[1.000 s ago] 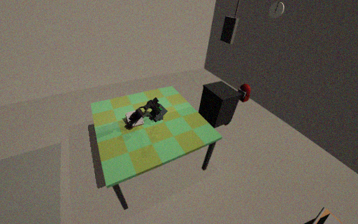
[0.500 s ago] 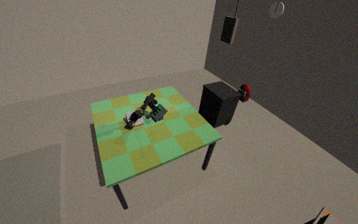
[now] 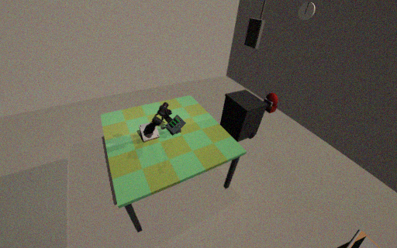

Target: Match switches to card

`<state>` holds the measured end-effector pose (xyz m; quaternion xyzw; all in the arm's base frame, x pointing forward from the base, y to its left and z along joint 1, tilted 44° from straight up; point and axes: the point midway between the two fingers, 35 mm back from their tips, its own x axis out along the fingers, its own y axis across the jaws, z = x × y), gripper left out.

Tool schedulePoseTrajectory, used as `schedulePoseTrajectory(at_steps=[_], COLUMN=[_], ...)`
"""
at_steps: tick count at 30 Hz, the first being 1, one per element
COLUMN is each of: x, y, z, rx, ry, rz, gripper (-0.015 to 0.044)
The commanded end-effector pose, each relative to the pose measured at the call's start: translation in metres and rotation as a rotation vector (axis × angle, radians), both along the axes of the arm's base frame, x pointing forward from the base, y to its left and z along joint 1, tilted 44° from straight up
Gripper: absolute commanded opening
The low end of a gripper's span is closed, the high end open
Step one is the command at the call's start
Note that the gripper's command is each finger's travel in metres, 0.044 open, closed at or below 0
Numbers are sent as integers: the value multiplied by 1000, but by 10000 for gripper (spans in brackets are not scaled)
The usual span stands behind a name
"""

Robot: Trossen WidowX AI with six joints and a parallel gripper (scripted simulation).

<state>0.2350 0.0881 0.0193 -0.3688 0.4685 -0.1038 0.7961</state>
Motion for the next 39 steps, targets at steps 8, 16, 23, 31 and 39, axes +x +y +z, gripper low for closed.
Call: schedulePoseTrajectory(at_steps=[8, 16, 23, 31, 39], x=[6, 11, 16, 16, 16], y=[-11, -16, -20, -20, -20], z=[-14, -20, -25, -25, -25], rx=[-10, -10, -10, -10, -10], ry=[15, 15, 14, 14, 14], rz=[-2, -2, -2, -2, -2], gripper=[0, 0, 0, 0, 0])
